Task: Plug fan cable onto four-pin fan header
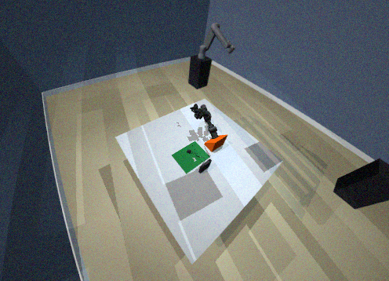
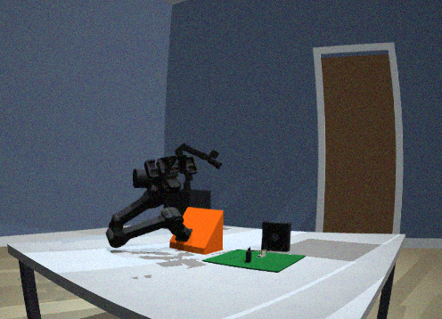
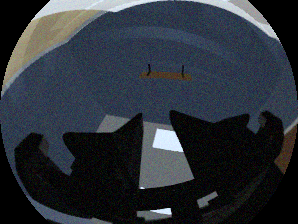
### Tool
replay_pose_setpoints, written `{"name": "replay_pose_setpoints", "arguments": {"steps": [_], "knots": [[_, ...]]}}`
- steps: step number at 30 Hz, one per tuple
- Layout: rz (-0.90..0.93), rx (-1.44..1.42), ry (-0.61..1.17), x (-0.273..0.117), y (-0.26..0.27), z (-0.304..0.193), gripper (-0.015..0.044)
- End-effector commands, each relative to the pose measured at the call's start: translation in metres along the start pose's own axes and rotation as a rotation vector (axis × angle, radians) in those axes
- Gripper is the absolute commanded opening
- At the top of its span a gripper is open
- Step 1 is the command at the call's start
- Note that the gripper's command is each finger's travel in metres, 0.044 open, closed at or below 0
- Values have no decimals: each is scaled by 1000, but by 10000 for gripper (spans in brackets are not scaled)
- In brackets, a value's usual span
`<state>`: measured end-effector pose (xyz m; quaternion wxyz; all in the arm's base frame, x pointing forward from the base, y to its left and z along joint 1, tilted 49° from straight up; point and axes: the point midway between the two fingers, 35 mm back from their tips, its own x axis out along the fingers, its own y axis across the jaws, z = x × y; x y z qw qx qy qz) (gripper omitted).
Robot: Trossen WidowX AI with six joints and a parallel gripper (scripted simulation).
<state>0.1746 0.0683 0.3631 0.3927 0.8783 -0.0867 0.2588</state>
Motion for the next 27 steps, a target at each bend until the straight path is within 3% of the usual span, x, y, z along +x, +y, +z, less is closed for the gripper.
{"name": "replay_pose_setpoints", "arguments": {"steps": [1,4,11,18,27], "knots": [[0,0,0,0,0,0,186],[-34,-37,-10,5,-7,-2,265],[-400,-407,-131,49,-87,2,440],[-796,-739,-306,71,-157,46,440],[-1340,-1111,-560,57,-209,128,440]]}}
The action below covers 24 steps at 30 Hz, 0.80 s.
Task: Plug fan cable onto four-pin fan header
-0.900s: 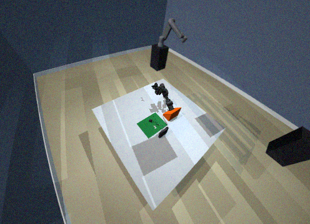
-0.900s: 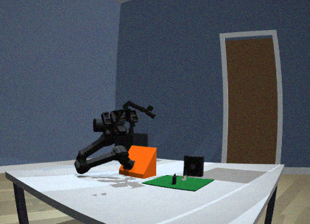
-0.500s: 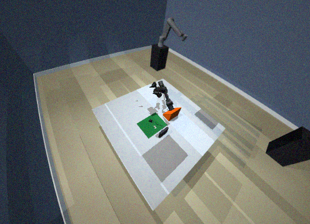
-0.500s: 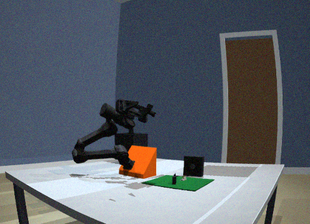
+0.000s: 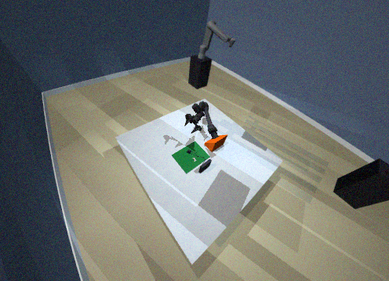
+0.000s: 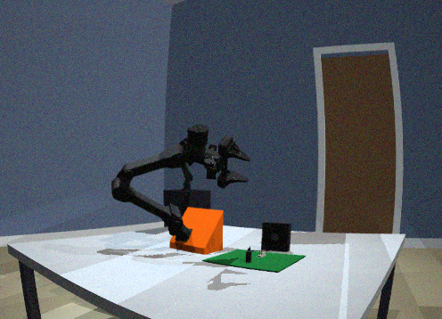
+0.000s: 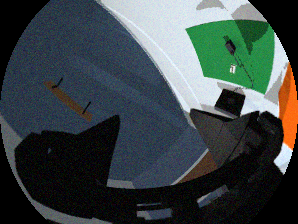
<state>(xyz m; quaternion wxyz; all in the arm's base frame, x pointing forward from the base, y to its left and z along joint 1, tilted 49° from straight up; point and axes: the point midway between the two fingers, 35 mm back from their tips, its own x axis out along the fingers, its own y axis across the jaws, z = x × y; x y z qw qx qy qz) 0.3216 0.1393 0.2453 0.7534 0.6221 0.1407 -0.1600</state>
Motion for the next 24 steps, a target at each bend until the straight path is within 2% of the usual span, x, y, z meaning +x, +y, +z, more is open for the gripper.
{"name": "replay_pose_setpoints", "arguments": {"steps": [1,12,24], "knots": [[-468,-317,-141,53,-53,13,440],[-1155,-655,-301,67,-112,55,440],[-1195,-674,-309,67,-114,58,440]]}}
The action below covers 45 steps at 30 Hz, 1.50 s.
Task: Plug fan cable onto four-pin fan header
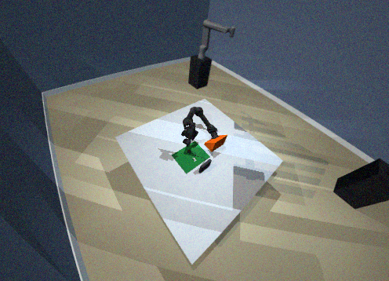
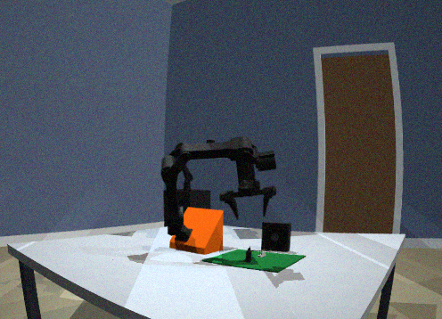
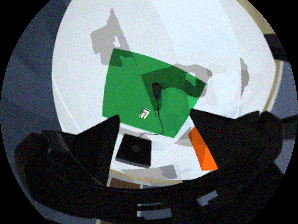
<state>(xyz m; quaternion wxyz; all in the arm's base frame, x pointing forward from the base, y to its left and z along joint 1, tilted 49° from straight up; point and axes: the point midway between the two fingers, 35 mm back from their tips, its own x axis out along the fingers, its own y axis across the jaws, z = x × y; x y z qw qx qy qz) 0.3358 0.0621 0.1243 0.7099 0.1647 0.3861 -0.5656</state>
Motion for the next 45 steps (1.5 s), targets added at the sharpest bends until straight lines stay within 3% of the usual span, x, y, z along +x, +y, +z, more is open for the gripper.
{"name": "replay_pose_setpoints", "arguments": {"steps": [1,6,12,45], "knots": [[-54,-25,-16,1,-2,4,440],[-67,-35,-26,24,-1,6,440],[-119,-71,-57,97,-11,9,440],[-121,-72,-59,142,-16,13,440]]}}
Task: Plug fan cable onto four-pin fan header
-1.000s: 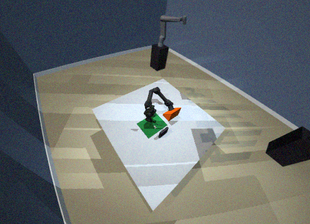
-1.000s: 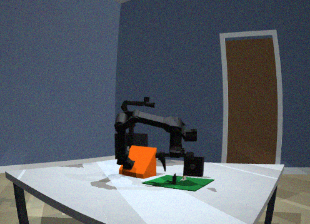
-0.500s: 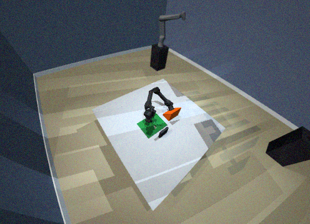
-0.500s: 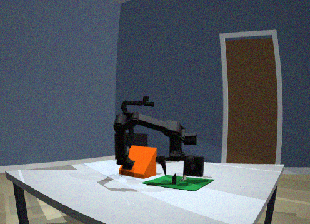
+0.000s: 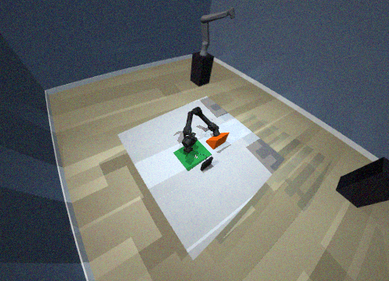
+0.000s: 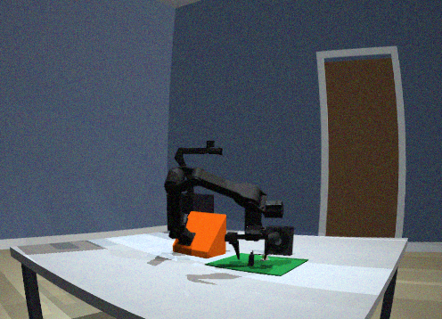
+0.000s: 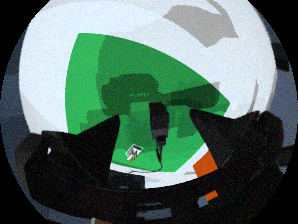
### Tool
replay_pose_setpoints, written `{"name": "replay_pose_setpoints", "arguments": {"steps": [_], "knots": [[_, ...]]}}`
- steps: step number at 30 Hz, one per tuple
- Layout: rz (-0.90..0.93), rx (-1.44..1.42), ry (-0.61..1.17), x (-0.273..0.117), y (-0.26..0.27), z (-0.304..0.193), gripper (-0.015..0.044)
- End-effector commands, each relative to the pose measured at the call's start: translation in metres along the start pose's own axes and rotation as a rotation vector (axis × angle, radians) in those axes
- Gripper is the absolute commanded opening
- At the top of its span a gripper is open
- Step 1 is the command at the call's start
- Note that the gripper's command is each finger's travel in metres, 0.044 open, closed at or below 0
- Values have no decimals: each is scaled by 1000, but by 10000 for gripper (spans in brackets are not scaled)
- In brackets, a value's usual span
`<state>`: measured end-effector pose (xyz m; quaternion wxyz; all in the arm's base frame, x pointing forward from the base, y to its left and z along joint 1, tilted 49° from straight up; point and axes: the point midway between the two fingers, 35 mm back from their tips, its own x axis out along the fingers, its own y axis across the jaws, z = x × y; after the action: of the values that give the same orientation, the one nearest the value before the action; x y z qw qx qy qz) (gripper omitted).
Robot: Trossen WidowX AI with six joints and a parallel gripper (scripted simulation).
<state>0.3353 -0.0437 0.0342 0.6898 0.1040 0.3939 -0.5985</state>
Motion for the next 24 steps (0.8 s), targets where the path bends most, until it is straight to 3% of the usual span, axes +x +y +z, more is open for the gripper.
{"name": "replay_pose_setpoints", "arguments": {"steps": [1,7,24], "knots": [[-2,-9,-6,7,-1,0,440],[-3,-9,-7,12,-2,0,440],[-2,0,0,10,-1,0,0]]}}
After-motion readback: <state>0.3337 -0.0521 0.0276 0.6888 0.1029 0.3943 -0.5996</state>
